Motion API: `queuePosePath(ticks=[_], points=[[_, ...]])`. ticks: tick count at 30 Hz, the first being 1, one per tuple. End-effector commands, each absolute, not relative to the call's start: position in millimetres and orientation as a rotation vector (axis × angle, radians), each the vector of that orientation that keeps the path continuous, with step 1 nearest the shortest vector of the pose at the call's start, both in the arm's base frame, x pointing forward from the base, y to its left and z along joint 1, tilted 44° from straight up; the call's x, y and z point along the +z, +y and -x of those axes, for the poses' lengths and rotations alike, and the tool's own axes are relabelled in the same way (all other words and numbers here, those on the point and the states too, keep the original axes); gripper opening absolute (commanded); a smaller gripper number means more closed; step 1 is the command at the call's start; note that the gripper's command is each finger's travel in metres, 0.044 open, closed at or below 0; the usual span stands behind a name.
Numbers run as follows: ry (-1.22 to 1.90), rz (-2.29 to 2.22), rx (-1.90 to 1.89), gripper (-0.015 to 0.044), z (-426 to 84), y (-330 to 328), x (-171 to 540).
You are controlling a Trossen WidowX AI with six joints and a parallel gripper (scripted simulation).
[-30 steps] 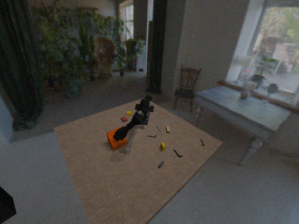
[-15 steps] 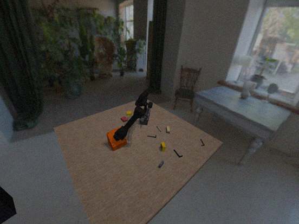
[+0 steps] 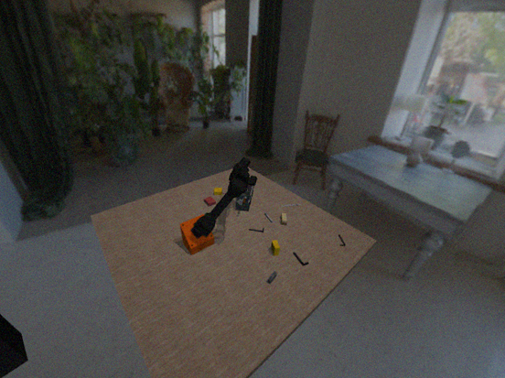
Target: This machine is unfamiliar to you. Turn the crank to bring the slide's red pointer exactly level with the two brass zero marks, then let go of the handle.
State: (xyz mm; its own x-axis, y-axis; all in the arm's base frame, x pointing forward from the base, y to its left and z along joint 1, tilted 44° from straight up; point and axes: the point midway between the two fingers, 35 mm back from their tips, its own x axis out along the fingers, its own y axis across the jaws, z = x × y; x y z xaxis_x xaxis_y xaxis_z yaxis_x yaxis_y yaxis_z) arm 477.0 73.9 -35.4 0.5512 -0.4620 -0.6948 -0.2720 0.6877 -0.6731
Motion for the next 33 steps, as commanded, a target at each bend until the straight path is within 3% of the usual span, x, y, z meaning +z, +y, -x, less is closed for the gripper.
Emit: queuePosePath(ticks=[1, 21, 33], points=[[1.041, 0.855, -0.119, 0.044, -466.3, 59.0, -58.6], [1.041, 0.855, -0.119, 0.044, -466.6, 59.8, -57.8], [1.036, 0.85, -0.125, 0.044, -476.7, 102.8, -8.6]])
